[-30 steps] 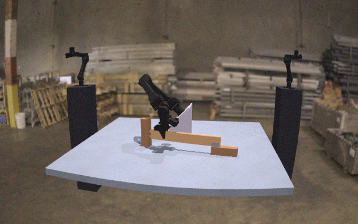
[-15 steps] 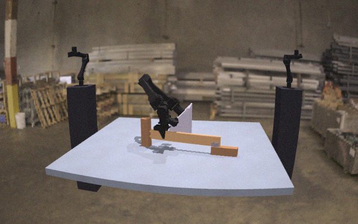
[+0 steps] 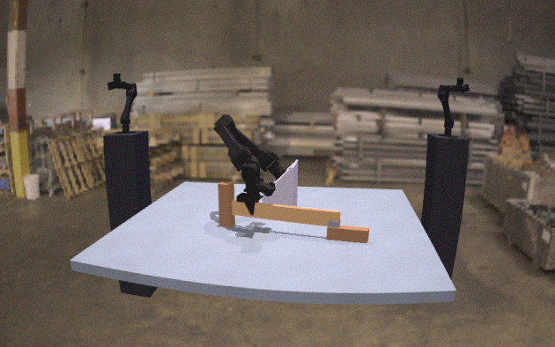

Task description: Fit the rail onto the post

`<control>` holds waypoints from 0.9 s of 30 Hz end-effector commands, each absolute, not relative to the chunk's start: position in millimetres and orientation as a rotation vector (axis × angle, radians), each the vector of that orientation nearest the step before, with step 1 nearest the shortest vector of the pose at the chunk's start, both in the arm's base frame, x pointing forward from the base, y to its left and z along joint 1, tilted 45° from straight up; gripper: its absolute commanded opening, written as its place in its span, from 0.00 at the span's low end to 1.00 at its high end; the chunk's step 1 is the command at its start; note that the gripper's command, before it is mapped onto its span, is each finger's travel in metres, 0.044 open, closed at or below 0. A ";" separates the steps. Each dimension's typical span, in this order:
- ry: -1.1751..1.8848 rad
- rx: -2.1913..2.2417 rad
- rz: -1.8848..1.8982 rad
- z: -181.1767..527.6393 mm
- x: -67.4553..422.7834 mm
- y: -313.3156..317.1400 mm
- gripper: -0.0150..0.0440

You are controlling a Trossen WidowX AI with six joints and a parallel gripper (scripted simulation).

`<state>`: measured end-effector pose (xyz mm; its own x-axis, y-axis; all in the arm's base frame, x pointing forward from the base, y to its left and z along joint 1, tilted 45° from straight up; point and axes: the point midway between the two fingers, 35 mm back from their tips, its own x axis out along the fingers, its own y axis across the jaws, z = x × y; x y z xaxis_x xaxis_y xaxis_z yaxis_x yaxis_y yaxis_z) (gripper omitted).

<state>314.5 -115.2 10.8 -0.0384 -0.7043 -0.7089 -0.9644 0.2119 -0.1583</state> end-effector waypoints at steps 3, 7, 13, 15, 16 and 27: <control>1.802 -1.559 0.483 13.4 314.3 -116.5 0.25; 1.802 -1.559 0.483 14.4 314.0 -117.3 0.25; 1.803 -1.554 0.482 13.7 313.9 -117.6 0.30; 1.803 -1.554 0.482 13.7 313.9 -117.6 0.39; 1.803 -1.554 0.482 13.7 313.9 -117.6 0.43; 1.803 -1.554 0.482 13.7 313.9 -117.6 0.92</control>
<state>313.9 -117.6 13.7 -0.0375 -0.7046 -0.7086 -0.9643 0.2116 -0.1593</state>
